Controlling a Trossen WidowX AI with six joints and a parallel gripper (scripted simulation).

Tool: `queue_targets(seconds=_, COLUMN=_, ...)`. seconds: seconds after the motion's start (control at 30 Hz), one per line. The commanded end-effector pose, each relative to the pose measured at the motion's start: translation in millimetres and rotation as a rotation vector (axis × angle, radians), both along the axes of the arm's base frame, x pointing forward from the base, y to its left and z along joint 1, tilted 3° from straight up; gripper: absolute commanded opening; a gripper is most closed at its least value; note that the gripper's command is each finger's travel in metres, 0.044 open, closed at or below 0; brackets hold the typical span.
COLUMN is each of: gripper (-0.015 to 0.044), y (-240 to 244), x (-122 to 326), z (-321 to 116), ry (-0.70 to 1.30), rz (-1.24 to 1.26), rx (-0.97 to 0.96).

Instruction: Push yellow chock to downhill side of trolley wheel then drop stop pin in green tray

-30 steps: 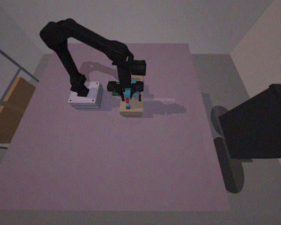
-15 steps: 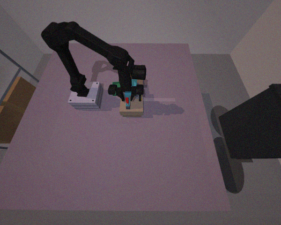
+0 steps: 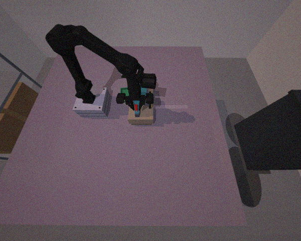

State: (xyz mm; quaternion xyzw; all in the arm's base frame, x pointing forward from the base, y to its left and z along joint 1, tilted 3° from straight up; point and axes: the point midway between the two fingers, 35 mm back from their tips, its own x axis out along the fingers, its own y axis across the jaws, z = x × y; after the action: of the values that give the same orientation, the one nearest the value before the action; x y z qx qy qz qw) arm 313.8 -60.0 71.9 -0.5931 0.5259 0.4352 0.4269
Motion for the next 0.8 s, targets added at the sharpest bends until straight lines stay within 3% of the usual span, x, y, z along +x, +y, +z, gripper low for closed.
queue_targets(seconds=0.0, gripper=0.0078, y=0.0, x=0.2, z=0.7, ry=-0.001, rz=0.000, rx=0.000)
queue_targets(seconds=0.3, gripper=0.0000, y=0.1, x=0.1, z=0.9, ry=-0.001, rz=0.000, rx=0.000)
queue_targets(seconds=0.77, gripper=0.0000, y=1.6, x=-2.0, z=12.8, ry=0.005, rz=0.003, rx=-0.001)
